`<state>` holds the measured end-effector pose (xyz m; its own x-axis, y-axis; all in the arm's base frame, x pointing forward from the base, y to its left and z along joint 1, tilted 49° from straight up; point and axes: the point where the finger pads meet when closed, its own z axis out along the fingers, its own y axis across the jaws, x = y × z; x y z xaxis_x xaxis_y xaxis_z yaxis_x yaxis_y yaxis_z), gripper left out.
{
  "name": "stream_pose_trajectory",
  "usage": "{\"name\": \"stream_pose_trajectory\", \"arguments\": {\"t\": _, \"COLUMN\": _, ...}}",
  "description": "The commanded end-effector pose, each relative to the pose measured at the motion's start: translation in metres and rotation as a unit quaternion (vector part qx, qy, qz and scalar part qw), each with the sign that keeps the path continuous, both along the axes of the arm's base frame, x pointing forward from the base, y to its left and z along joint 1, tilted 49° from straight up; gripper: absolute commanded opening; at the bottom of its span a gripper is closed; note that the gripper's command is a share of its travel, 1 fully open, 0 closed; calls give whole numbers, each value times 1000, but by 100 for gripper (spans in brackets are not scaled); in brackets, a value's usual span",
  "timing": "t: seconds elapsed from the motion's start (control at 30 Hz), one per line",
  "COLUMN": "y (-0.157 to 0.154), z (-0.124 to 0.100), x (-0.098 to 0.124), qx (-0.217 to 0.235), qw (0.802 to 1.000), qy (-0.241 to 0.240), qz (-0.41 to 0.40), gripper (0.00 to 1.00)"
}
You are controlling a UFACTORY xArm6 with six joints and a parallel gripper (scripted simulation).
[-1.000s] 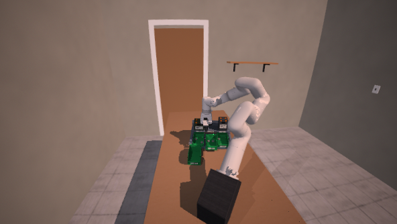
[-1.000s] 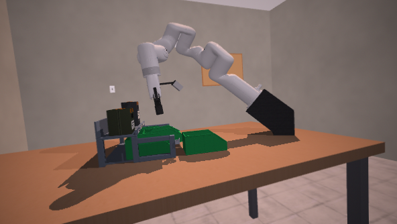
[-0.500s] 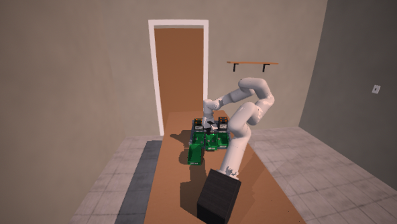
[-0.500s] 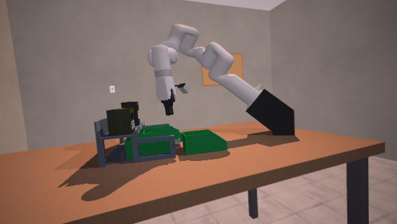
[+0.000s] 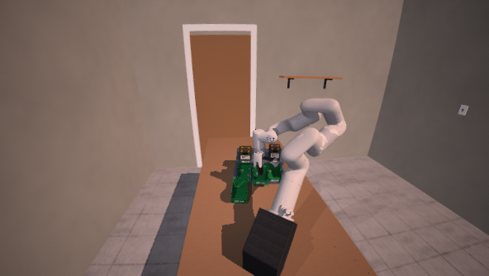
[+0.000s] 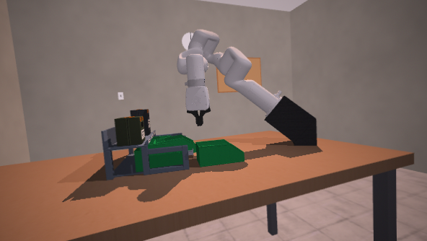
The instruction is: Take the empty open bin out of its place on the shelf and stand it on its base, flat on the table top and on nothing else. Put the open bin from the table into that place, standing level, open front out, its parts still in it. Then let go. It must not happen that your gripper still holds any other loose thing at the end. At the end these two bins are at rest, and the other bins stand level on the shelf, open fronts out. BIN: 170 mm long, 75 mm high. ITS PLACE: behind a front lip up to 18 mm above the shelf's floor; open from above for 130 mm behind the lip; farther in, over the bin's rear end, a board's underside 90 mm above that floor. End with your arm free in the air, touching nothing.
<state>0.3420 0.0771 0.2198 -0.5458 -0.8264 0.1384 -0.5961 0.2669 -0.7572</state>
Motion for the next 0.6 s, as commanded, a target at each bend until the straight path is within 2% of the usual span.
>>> {"name": "stream_pose_trajectory", "arguments": {"t": 0.0, "y": -1, "z": 0, "x": -3, "qx": -65, "qw": 990, "qy": 60, "qz": 107, "gripper": 0}}
{"name": "stream_pose_trajectory", "arguments": {"t": 0.1, "y": -1, "z": 0, "x": -3, "qx": -91, "qw": 981, "qy": 85, "qz": 150, "gripper": 0}}
{"name": "stream_pose_trajectory", "arguments": {"t": 0.57, "y": -1, "z": 0, "x": -3, "qx": -91, "qw": 981, "qy": 85, "qz": 150, "gripper": 0}}
